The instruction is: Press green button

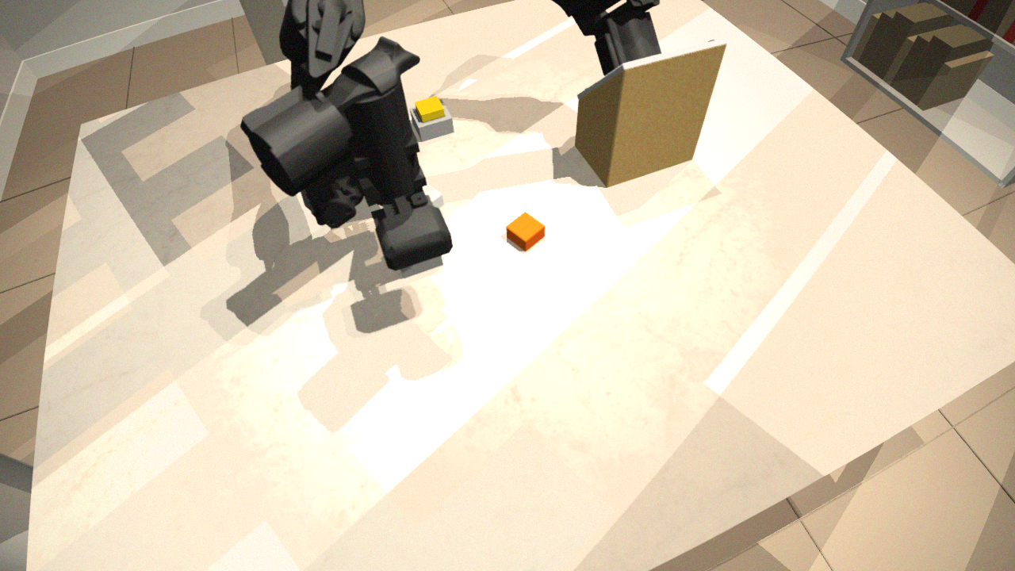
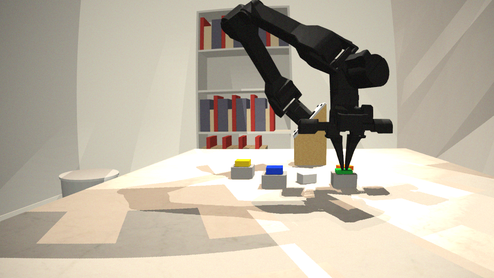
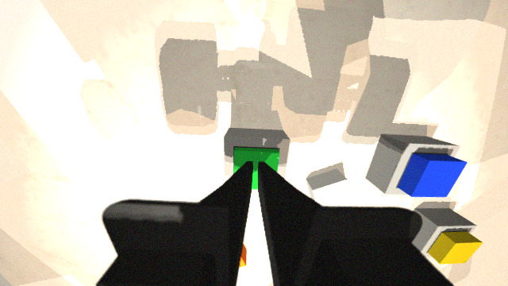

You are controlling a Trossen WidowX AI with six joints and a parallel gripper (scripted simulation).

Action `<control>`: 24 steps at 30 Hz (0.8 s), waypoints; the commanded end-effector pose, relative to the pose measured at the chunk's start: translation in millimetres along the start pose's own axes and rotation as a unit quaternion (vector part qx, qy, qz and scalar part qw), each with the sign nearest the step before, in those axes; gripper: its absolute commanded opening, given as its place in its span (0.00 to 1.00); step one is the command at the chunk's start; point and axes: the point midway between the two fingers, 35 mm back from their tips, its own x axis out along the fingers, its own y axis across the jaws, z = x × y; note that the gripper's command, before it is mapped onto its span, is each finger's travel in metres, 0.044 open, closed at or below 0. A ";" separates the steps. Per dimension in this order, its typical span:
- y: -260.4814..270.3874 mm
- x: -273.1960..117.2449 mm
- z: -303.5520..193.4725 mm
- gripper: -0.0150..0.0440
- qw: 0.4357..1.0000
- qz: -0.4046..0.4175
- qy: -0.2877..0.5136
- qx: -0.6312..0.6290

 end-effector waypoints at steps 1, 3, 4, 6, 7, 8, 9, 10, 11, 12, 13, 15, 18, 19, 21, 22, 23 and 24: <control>-0.6 1.9 -2.9 0.29 1.000 -0.003 0.003 -0.004; -0.6 1.9 -2.9 0.29 1.000 -0.003 0.003 -0.004; -0.6 1.9 -2.9 0.29 1.000 -0.003 0.003 -0.004; -0.6 1.9 -2.9 0.29 1.000 -0.003 0.003 -0.004; -0.6 1.9 -2.9 0.29 1.000 -0.003 0.003 -0.004; 0.1 -2.6 -0.1 0.29 1.000 0.000 0.000 0.000; 0.2 -10.5 -0.5 0.29 1.000 0.000 0.001 -0.002; 0.2 -22.5 -1.4 0.29 1.000 -0.001 0.002 -0.003; 0.0 -30.6 -2.3 0.29 1.000 -0.002 0.003 -0.004; -0.1 -33.3 -2.6 0.29 1.000 -0.002 0.003 -0.004; -0.1 -33.3 -2.6 0.29 1.000 -0.002 0.003 -0.004; 1.4 -33.9 -2.8 0.33 1.000 -0.001 0.003 -0.005; 23.9 -43.2 -7.1 0.47 1.000 0.011 0.002 -0.019; 34.1 -47.4 -9.7 0.51 1.000 0.015 0.002 -0.026; 53.6 -56.1 -15.8 0.60 0.999 0.021 0.002 -0.031; 66.6 -62.0 -20.9 0.64 0.999 0.023 0.002 -0.034; 78.4 -67.6 -26.2 0.69 0.999 0.023 0.003 -0.033; 89.6 -73.2 -31.9 0.73 0.999 0.022 0.003 -0.029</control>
